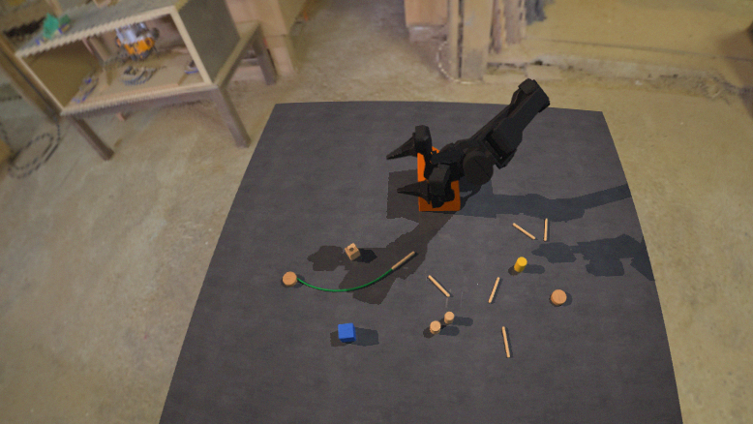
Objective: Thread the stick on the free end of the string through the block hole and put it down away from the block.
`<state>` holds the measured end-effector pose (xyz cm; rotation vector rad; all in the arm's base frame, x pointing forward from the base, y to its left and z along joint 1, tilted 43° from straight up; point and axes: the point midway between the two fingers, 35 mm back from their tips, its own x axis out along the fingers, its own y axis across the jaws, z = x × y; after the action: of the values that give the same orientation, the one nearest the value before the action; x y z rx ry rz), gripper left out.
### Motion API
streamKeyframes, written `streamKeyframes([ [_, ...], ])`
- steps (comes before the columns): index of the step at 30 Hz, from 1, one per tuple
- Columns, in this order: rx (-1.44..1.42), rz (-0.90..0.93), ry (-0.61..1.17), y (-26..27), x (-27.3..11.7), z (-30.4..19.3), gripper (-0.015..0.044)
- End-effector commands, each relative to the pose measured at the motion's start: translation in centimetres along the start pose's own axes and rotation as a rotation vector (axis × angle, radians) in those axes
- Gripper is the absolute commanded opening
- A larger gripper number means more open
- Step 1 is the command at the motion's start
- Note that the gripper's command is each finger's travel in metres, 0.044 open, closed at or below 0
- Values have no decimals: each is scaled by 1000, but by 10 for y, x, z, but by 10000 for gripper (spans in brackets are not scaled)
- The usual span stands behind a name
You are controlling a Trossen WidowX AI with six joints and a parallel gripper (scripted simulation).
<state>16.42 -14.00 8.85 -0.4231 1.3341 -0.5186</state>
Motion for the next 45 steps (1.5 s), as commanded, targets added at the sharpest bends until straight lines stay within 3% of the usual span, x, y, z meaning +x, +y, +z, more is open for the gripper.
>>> streamKeyframes([
  [1,-153,124,64,9,14,9,440],
  [16,-570,751,128,64,98,31,440],
  [31,-757,1336,-228,146,190,10,440],
  [45,-760,1376,-283,154,197,6,440],
])
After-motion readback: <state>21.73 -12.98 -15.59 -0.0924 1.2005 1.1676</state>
